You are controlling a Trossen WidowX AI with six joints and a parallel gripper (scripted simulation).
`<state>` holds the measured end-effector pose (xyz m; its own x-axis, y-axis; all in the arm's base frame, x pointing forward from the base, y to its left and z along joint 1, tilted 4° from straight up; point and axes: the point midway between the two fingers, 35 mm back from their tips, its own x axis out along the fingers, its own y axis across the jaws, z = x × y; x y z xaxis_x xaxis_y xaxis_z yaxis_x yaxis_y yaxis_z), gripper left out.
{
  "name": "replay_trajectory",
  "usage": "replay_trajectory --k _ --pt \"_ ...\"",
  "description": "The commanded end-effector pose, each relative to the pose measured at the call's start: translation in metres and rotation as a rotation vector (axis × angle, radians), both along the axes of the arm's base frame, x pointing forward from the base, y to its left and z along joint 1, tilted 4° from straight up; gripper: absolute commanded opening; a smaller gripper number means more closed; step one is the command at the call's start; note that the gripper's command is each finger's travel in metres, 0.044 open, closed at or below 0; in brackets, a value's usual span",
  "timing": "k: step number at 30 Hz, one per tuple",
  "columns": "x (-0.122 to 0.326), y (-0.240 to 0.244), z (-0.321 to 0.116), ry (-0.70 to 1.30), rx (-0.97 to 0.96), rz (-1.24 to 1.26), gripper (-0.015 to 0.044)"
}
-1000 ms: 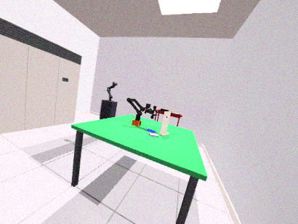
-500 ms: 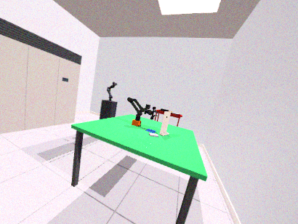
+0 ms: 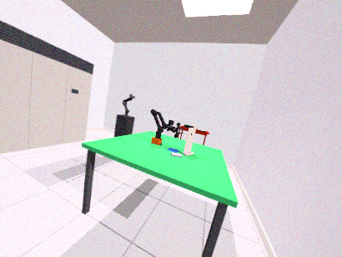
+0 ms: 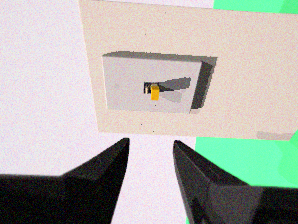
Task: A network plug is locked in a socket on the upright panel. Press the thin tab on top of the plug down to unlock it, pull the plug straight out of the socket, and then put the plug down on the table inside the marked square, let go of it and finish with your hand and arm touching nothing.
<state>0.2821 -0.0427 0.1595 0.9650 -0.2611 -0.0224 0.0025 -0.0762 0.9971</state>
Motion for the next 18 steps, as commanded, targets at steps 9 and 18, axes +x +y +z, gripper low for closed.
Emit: replay_trajectory --k 9,18 --pt "0.020 -0.011 -0.002 -0.011 -0.003 0.006 0.0156" --pt "0.028 -0.017 -0.005 -0.014 -0.005 0.006 0.0156"
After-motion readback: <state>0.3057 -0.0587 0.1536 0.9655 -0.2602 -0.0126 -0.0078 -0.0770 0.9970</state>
